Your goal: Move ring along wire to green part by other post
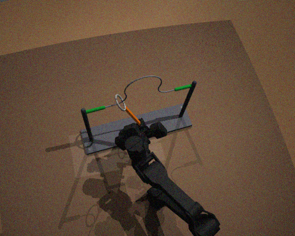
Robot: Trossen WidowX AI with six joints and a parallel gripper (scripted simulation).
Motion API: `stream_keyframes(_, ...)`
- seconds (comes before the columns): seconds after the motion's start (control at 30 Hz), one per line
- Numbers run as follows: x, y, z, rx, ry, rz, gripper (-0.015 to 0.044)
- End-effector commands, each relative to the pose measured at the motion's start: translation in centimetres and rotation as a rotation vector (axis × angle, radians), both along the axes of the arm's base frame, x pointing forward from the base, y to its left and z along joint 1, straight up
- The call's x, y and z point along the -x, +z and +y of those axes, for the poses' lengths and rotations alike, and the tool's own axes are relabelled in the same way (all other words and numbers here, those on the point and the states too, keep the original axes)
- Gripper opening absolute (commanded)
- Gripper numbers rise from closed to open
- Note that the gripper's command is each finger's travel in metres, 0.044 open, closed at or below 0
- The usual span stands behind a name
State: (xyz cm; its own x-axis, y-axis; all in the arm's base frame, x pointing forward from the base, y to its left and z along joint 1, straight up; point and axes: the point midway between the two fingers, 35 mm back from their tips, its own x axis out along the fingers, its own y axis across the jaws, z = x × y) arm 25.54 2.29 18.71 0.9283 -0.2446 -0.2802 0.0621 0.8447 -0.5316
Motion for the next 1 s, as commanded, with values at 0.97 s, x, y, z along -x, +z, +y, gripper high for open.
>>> stream_keyframes(0.97, 0.6, -2.2, 9.0, -0.499, 0.003, 0.041, -0.0150)
